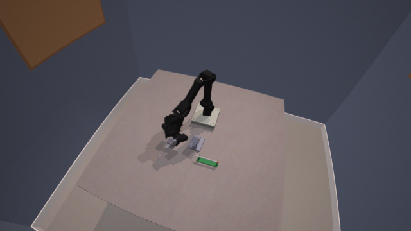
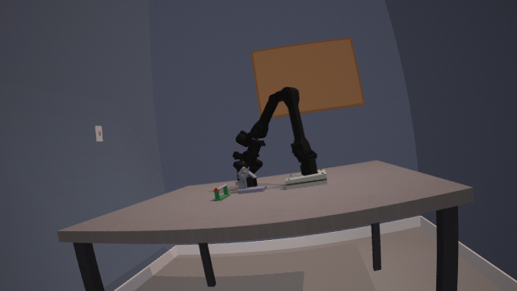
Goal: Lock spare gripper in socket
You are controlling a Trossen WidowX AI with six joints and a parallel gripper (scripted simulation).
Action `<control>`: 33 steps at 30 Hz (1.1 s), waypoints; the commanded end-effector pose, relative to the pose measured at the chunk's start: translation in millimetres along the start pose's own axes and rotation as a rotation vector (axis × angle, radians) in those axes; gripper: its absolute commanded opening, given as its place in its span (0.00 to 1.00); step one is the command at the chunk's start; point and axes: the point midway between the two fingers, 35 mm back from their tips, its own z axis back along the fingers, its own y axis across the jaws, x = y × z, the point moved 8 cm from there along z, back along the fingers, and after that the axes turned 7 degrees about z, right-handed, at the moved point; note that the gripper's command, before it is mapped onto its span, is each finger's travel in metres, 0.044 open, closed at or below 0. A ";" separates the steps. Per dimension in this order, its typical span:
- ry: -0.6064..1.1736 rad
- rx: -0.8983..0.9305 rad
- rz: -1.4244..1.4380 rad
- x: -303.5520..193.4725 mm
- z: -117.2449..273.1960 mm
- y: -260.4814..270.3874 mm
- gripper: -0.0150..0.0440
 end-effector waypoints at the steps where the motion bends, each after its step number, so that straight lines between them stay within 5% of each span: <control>1: 0.013 -0.003 0.005 -6.2 -7.9 0.3 1.00; 21: 0.014 -0.003 0.006 -18.7 -23.7 1.5 1.00; 30: 0.014 -0.003 0.006 -18.7 -23.7 1.5 0.60; 33: 0.014 -0.003 0.006 -18.7 -23.7 1.5 0.57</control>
